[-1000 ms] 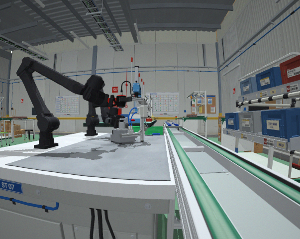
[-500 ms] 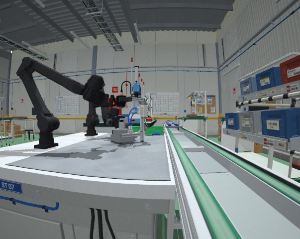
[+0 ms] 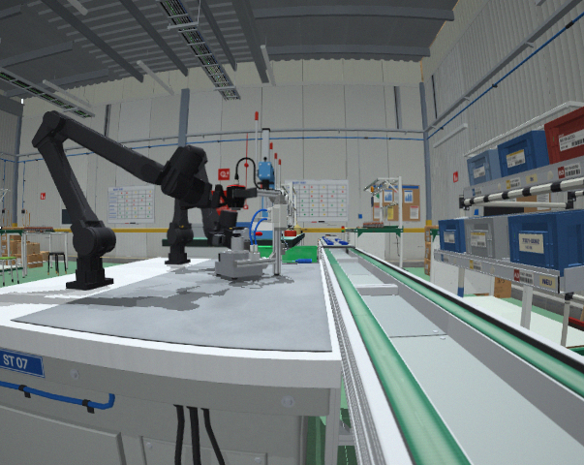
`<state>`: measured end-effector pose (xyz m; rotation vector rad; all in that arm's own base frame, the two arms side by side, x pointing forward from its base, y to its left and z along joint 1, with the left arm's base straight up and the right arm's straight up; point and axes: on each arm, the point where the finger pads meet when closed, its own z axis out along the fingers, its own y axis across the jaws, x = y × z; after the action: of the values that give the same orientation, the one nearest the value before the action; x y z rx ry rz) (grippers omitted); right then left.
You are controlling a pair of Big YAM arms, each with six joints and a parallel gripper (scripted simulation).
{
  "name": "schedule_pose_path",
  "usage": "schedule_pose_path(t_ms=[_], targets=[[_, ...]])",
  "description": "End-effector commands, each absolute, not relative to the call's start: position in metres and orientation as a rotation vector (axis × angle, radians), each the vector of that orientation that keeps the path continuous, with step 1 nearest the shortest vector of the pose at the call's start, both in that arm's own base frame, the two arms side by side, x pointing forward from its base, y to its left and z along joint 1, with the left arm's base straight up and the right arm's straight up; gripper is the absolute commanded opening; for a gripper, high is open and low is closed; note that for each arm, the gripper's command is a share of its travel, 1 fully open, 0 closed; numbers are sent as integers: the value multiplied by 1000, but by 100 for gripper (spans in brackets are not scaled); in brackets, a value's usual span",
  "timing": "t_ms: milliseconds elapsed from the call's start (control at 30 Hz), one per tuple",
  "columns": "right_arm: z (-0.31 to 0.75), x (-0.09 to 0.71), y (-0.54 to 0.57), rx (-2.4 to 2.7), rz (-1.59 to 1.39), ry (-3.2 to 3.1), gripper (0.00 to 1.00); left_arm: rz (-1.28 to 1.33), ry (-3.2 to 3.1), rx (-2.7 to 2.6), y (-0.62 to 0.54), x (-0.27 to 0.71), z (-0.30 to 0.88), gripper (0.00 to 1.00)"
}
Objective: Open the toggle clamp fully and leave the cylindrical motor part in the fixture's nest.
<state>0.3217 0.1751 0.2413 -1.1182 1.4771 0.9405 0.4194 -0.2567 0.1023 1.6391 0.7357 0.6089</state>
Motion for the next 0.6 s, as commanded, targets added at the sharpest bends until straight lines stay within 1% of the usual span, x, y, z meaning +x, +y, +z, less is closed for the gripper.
schedule_pose_path(t_ms=[0,567], targets=[[250,324,175,-1120,920,1455,100,602,714,1622,-285,444,107,0],[242,348,165,-1022,798,1568,100,609,705,1614,-292,451,110,0]])
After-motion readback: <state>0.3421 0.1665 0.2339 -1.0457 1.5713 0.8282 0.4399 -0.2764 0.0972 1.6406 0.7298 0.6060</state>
